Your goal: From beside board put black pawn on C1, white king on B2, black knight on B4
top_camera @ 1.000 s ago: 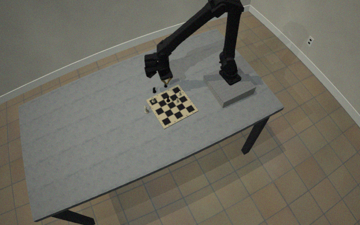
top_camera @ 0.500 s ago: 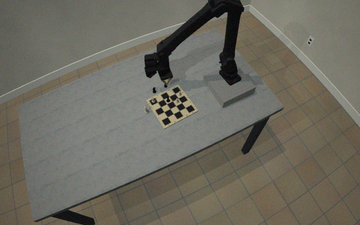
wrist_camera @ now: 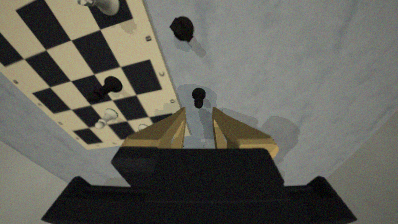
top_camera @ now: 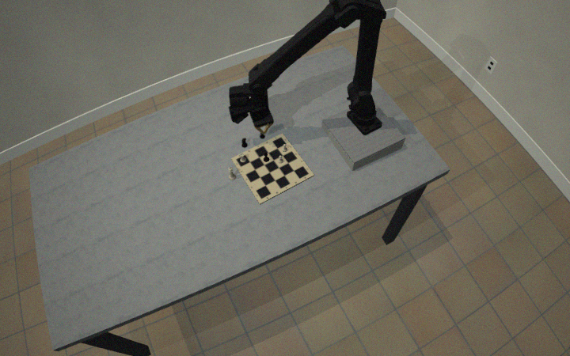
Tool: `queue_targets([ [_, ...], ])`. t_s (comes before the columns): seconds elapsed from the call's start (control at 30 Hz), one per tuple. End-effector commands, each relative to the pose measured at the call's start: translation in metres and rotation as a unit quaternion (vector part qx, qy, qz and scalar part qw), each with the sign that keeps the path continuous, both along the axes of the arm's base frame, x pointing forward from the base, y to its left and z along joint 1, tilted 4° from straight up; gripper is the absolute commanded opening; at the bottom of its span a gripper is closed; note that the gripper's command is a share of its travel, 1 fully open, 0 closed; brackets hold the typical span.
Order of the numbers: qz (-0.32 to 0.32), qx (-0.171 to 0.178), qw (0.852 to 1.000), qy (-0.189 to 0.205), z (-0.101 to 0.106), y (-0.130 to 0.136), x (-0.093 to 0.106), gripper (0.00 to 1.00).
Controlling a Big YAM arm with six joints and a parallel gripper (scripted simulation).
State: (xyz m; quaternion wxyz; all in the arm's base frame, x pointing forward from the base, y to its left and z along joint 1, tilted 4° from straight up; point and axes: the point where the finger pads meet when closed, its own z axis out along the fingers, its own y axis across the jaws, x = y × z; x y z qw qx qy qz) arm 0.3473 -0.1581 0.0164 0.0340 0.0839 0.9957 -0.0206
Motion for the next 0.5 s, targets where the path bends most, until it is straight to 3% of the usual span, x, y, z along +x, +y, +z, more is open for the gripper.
queue_targets([
  [0.0,0.001,-0.005,1.000,-0.006,-0.004,-0.008,0.008,0.32],
  [0.3,0.002,-0.002,1.000,0.001,-0.026,-0.006,0.003,0.32],
  [0.47,0.001,-0.005,1.000,-0.006,-0.027,-0.010,0.010,0.32],
])
